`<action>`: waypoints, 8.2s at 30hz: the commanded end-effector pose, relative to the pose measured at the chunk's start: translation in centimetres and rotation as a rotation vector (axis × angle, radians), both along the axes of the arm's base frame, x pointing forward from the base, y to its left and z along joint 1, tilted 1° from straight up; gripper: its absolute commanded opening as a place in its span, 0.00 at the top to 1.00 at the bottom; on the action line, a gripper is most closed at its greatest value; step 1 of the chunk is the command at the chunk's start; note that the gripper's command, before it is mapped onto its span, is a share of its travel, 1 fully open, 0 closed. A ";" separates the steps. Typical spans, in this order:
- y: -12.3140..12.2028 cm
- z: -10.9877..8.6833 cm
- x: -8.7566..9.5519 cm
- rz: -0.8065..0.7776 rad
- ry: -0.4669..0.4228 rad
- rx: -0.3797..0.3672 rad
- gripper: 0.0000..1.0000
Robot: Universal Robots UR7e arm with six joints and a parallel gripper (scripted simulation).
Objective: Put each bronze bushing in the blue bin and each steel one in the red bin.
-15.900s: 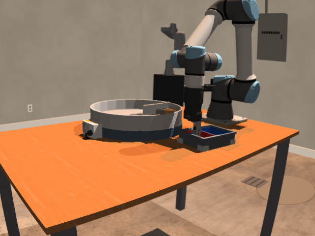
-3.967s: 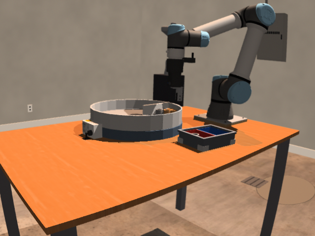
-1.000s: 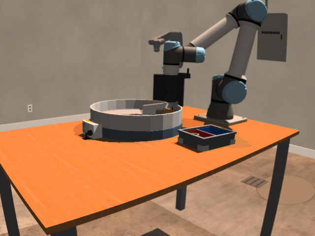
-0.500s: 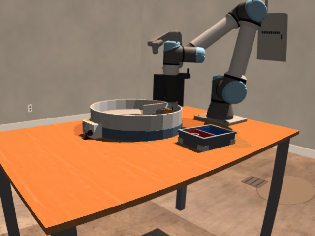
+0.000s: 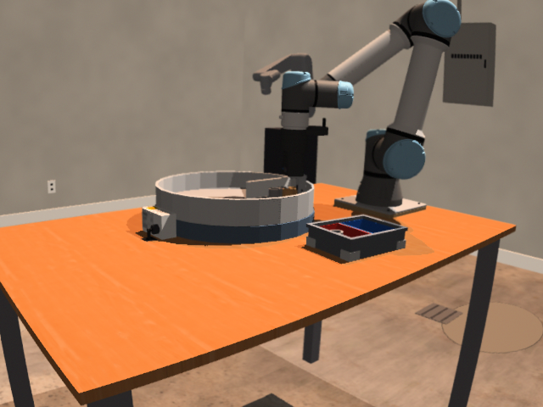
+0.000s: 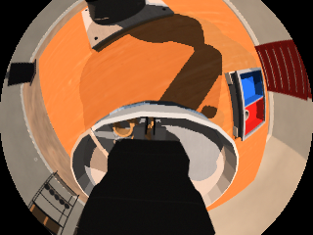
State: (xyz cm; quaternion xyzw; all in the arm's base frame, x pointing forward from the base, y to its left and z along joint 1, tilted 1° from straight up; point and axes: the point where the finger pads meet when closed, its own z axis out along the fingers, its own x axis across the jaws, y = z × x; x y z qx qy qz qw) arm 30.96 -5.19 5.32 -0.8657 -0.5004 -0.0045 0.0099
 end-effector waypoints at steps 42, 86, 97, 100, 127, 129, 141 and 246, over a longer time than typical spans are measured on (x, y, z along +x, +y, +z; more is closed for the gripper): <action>0.0 0.3 0.0 0.000 -0.001 -0.001 1.00; -0.1 1.6 0.0 0.000 -0.001 -0.001 1.00; -0.1 1.8 0.0 0.000 -0.001 -0.001 1.00; -0.1 2.0 0.0 0.000 -0.001 -0.001 1.00; -0.1 2.7 0.0 0.000 -0.001 -0.001 1.00; -0.1 2.8 0.0 0.000 -0.001 -0.001 1.00; -0.1 3.0 0.0 0.000 -0.001 -0.001 1.00; 25.2 8.3 2.9 0.349 -0.009 0.001 1.00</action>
